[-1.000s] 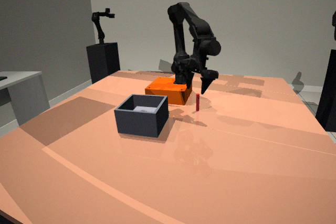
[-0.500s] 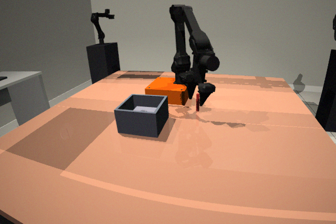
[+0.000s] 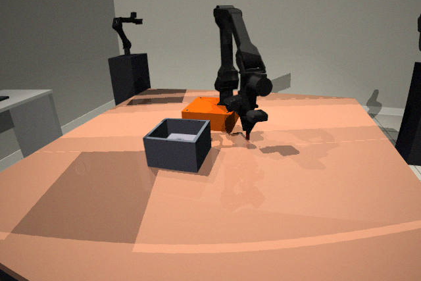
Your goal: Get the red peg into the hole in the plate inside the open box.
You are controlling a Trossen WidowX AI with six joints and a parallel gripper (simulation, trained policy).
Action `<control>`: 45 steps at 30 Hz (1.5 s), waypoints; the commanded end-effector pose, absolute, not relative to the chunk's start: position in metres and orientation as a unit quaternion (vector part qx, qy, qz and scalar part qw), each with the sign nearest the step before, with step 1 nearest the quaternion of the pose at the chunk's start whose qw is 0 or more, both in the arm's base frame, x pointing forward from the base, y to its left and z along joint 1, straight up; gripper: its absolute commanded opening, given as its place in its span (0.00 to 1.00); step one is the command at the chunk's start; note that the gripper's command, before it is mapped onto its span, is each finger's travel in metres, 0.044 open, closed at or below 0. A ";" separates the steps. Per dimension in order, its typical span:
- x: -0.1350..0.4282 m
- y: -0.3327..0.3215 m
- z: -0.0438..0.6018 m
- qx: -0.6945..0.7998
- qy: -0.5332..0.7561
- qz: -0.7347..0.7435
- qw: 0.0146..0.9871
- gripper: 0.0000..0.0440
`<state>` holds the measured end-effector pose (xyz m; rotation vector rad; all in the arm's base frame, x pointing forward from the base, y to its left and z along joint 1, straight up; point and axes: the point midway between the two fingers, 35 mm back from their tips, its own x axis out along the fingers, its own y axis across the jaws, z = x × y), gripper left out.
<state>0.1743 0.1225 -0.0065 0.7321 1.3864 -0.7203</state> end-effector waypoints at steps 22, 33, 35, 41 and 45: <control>0.218 0.101 0.061 0.276 0.569 -0.281 0.722 0.00; 0.255 0.078 0.105 0.279 0.533 -0.290 0.744 0.00; 0.262 0.072 0.111 0.282 0.528 -0.295 0.745 0.00; 0.278 0.048 0.121 0.294 0.516 -0.314 0.741 0.00; 0.288 0.033 0.124 0.303 0.509 -0.326 0.737 0.00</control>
